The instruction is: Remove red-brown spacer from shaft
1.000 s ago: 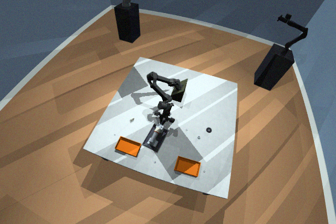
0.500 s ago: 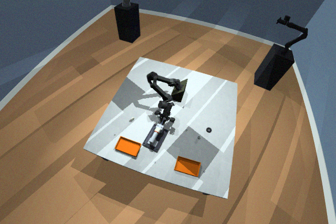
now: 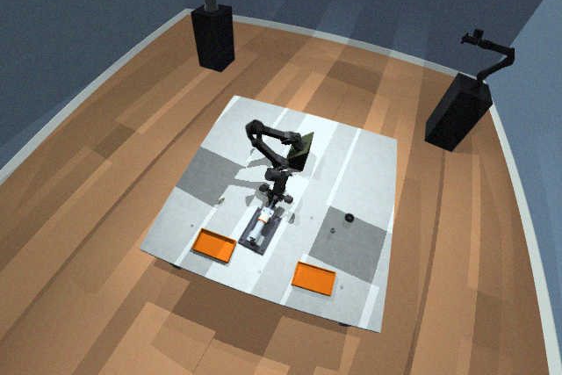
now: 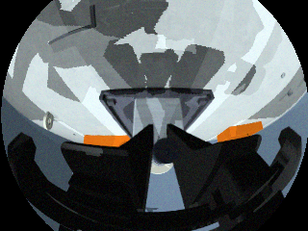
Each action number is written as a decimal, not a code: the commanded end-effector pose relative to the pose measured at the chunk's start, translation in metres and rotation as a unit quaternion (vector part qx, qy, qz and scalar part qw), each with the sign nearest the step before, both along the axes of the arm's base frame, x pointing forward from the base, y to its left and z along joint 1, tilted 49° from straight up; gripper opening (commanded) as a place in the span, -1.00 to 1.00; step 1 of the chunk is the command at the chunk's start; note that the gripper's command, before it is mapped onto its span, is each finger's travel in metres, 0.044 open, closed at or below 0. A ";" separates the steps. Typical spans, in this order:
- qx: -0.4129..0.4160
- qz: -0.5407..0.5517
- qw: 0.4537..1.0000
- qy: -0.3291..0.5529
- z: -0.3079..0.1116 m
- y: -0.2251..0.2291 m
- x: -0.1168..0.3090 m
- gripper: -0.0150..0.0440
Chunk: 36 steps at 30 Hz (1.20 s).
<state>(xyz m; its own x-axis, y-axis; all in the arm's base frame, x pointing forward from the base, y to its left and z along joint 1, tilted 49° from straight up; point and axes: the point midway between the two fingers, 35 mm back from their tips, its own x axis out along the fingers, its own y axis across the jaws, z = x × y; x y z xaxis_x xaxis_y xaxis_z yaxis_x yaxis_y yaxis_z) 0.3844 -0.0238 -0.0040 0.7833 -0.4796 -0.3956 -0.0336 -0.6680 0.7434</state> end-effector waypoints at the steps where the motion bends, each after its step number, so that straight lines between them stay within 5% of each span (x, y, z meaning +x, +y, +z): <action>1: 0.000 0.001 1.000 0.001 0.000 0.000 -0.001 -0.49; 36: 0.000 0.001 1.000 0.001 -0.001 0.000 -0.005 -0.49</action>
<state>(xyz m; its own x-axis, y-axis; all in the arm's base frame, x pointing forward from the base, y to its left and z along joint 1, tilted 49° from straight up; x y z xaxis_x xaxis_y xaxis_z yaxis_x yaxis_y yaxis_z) 0.3806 -0.0240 -0.0045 0.7831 -0.4797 -0.3957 -0.0328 -0.6674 0.7440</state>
